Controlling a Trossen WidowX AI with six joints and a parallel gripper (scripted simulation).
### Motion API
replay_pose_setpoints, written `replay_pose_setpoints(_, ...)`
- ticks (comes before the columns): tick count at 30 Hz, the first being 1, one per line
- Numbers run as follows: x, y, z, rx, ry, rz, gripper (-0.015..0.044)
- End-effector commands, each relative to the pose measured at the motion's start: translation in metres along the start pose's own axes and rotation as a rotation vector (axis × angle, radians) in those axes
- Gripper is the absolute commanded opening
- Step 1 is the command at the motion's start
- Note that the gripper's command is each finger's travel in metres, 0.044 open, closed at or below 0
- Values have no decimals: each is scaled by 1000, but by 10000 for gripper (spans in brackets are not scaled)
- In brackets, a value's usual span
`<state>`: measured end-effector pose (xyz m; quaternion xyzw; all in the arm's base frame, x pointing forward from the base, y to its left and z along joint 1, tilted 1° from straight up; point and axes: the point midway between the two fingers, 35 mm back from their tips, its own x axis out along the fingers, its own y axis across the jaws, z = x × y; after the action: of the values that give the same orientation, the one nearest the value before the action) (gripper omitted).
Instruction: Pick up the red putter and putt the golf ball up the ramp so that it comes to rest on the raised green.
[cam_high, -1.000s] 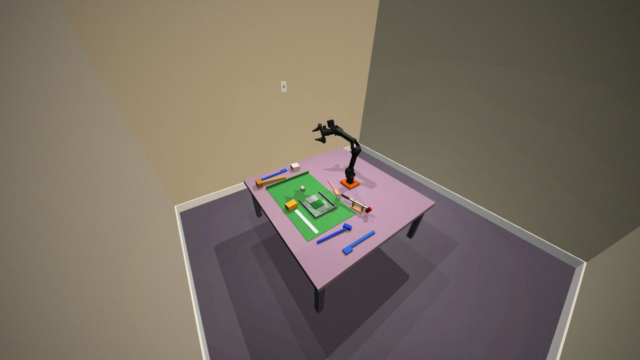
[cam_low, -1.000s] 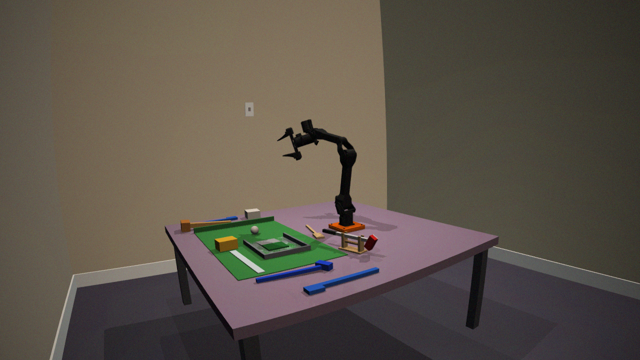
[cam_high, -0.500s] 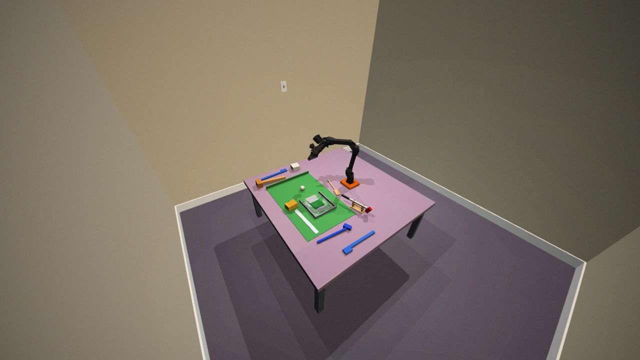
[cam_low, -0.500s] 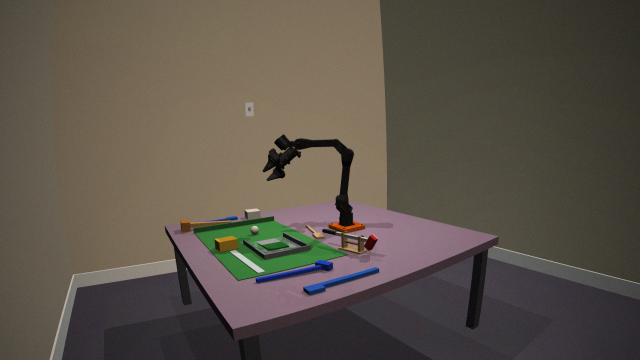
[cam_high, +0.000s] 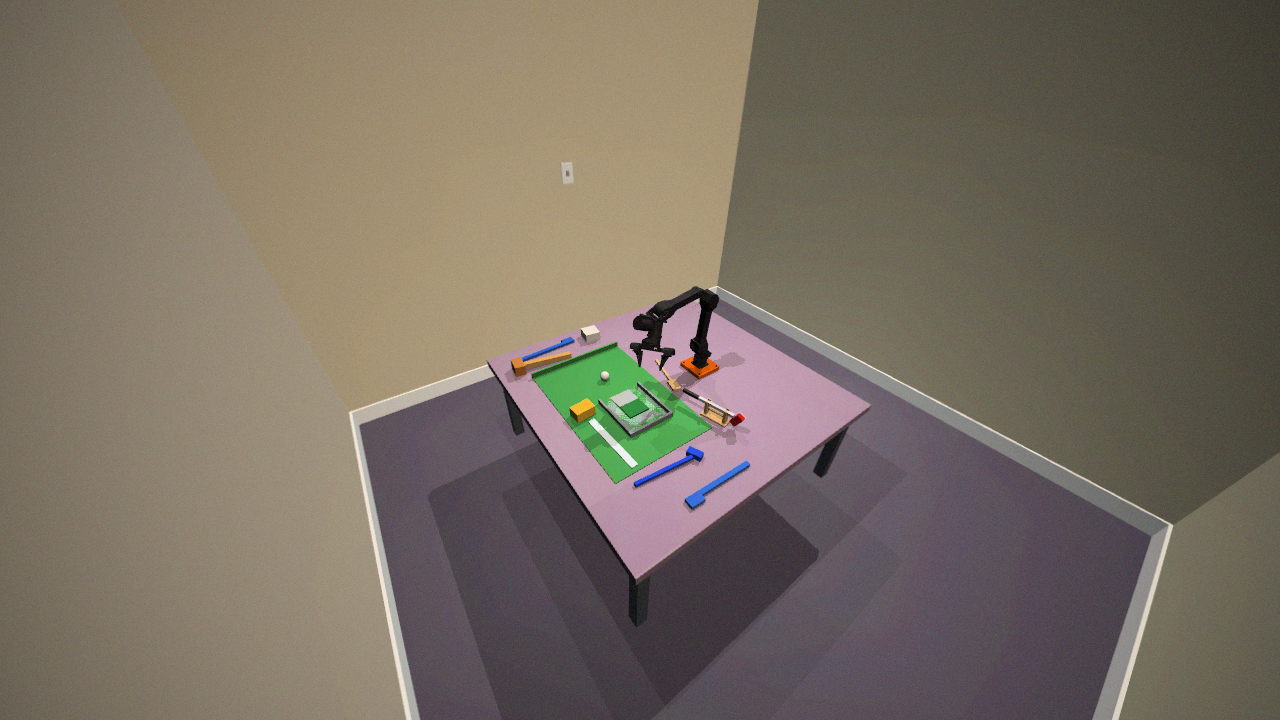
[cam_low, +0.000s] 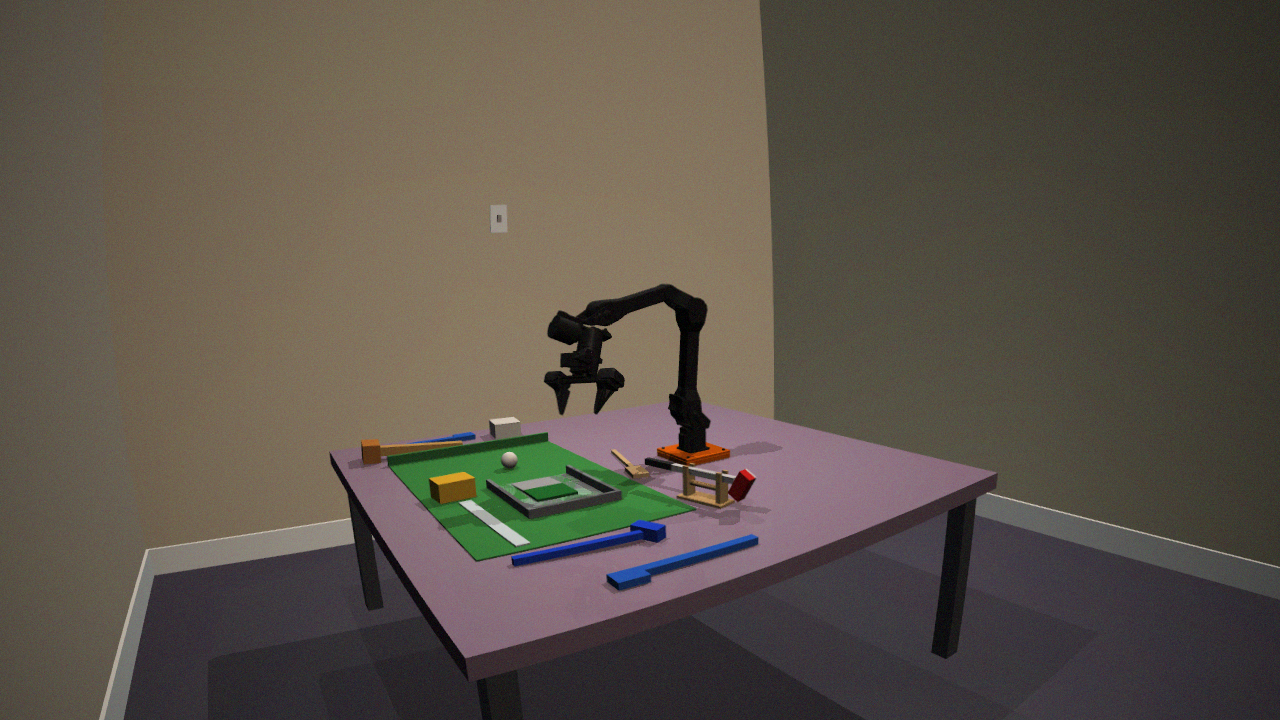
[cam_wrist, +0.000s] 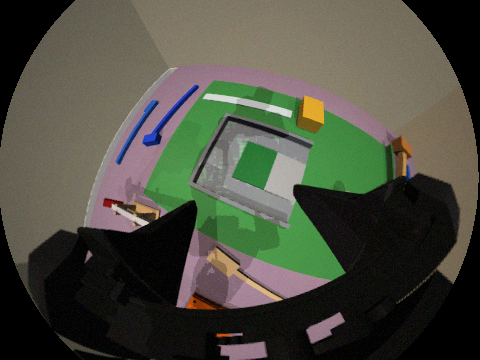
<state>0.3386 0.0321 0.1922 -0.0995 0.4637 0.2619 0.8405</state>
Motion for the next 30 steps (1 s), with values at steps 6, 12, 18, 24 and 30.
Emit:
replay_pose_setpoints(6, 50, 127, -42, -840, 231, 298, 440)
replay_pose_setpoints(12, 56, 171, -70, -1184, 294, 437, 440)
replay_pose_setpoints(18, 58, 169, -68, -1184, 294, 437, 440)
replay_pose_setpoints(24, 74, 168, -77, -1184, 294, 437, 440)
replay_pose_setpoints(30, 81, 167, -81, -1184, 294, 437, 440)
